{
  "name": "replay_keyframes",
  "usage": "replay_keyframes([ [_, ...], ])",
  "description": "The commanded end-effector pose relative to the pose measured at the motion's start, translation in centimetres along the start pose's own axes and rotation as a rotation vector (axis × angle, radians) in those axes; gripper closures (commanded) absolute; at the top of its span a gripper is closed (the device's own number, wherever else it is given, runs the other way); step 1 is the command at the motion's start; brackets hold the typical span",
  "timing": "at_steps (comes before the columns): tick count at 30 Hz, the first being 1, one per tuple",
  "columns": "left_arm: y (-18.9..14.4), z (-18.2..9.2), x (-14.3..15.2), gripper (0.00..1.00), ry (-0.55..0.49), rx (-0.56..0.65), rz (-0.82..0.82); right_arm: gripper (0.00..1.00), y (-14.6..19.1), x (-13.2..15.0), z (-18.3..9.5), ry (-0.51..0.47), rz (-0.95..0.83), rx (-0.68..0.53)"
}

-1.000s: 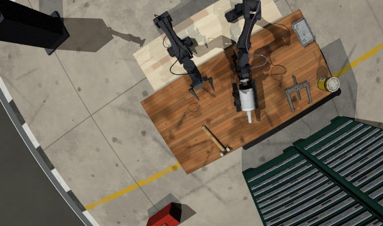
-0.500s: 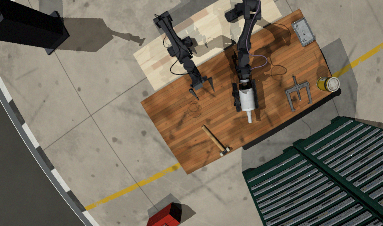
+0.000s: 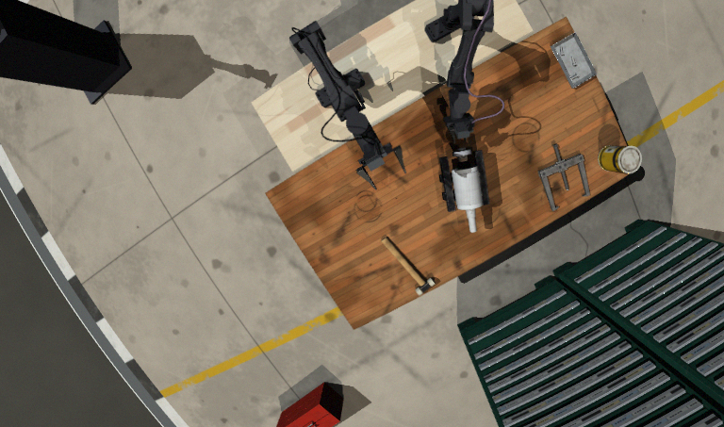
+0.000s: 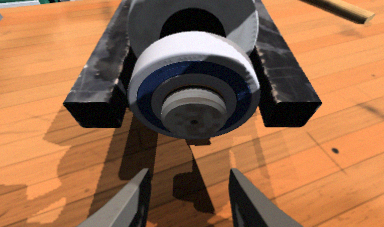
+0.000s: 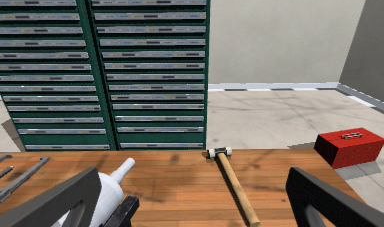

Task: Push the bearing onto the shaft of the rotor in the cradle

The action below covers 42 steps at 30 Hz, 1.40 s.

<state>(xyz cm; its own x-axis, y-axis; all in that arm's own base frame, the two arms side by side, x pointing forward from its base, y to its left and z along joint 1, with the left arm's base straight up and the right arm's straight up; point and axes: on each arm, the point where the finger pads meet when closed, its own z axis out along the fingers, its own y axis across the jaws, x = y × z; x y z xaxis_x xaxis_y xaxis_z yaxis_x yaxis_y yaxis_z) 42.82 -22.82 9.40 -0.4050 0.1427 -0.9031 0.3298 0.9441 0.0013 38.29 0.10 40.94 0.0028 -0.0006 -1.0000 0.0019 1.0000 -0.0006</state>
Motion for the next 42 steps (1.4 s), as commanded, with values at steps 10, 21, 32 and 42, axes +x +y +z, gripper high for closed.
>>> replay_keyframes([
  [10,-0.8,-2.6,-0.9,0.56,-0.025,0.005,-0.009,0.00,0.0,-3.7,-1.6,-0.088,0.005,-0.006],
  [21,0.0,-1.5,-1.7,0.56,-0.051,-0.006,-0.020,0.00,0.0,-3.7,-1.6,-0.088,0.005,-0.006],
  [32,0.7,-2.4,-3.7,0.56,-0.080,-0.005,-0.021,0.00,-0.1,-3.7,-1.6,-0.087,0.005,-0.005],
  [42,4.0,-4.0,-7.1,0.56,-0.103,-0.035,-0.035,0.00,-0.2,-3.5,-1.6,-0.084,0.005,-0.001],
])
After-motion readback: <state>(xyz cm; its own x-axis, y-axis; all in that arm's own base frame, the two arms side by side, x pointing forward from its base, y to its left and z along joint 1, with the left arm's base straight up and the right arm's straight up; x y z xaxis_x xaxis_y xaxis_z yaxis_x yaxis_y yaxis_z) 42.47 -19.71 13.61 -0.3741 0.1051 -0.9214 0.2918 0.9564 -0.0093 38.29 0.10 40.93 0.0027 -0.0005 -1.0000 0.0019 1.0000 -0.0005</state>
